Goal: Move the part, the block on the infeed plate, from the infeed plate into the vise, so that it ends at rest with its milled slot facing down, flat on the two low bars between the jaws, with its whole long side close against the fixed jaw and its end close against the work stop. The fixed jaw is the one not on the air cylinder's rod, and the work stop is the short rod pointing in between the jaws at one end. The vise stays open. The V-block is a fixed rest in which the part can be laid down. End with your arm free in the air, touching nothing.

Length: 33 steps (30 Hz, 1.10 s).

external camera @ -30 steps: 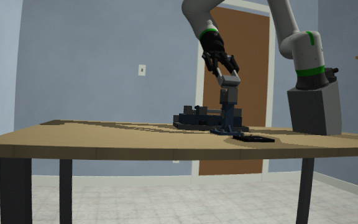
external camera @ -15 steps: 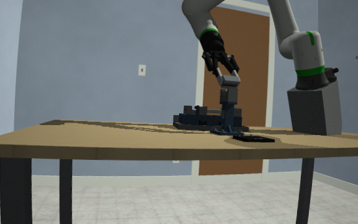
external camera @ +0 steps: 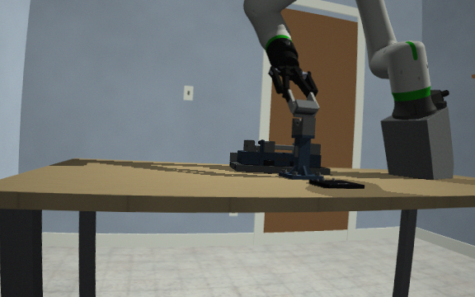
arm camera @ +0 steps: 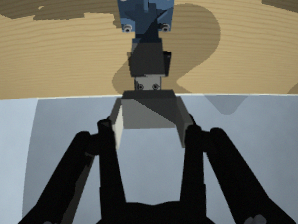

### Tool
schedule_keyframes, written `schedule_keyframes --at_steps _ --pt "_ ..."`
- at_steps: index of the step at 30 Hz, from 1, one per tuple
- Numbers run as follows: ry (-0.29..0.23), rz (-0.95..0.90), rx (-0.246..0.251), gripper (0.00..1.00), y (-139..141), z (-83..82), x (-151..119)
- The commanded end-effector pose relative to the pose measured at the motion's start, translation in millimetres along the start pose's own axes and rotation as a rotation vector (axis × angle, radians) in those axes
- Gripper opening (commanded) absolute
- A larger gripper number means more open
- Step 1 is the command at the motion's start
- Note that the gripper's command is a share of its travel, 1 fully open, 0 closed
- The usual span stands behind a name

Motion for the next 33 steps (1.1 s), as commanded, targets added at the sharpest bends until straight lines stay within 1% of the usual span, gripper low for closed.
schedule_keyframes --at_steps 1,4,10,18,20,33 --pt "0.026 0.000 -0.004 0.00 0 0.0 -2" --pt "0.033 0.000 -0.006 0.00 -1 0.1 -3" --pt "0.086 0.000 -0.014 0.00 -1 0.4 -8" --pt "0.170 0.000 -0.027 0.00 -3 1.4 -16" --pt "0.170 0.000 -0.027 0.00 -3 1.4 -16" --pt "0.315 0.001 -0.050 0.00 -5 4.8 -30"
Point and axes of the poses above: the point where the finger pads meet when closed, its own z axis out along the fingers, its own y axis across the jaws, x = y × z, the point moved 7 cm from there along -z, back along the fingers, and after that the axes turned 9 degrees about -z, right-handed, at the moved point
